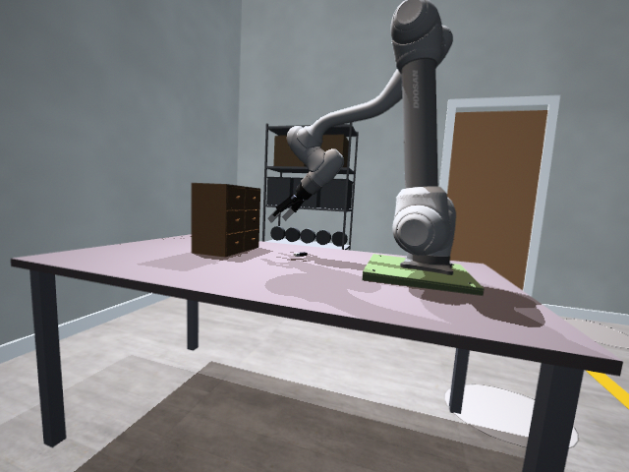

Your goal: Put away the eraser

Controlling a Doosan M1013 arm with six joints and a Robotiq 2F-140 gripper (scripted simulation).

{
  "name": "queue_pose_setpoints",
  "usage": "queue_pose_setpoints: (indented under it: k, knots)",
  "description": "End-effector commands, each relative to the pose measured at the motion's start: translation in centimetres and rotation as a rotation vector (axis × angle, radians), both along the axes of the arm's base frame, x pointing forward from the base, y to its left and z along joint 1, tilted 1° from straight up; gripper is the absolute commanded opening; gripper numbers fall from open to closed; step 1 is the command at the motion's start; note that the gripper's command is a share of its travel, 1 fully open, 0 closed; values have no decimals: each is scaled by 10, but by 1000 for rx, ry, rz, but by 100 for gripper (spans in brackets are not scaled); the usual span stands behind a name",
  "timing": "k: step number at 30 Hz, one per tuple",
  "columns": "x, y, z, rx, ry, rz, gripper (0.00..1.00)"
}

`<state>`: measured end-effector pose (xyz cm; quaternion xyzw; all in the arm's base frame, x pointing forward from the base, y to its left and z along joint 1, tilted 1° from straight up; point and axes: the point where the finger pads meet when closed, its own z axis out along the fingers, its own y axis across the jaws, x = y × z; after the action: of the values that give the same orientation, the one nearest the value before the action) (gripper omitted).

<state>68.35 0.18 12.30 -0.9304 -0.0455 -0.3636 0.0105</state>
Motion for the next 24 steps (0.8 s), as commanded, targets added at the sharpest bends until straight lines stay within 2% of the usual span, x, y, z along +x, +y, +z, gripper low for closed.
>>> queue_pose_setpoints:
  k: [1,6,7,24]
  knots:
    - [0,0,-2,43,-274,35,100]
    - [0,0,-2,55,-289,45,100]
    - [0,0,-2,56,-292,46,20]
    - [0,0,-2,71,-452,57,20]
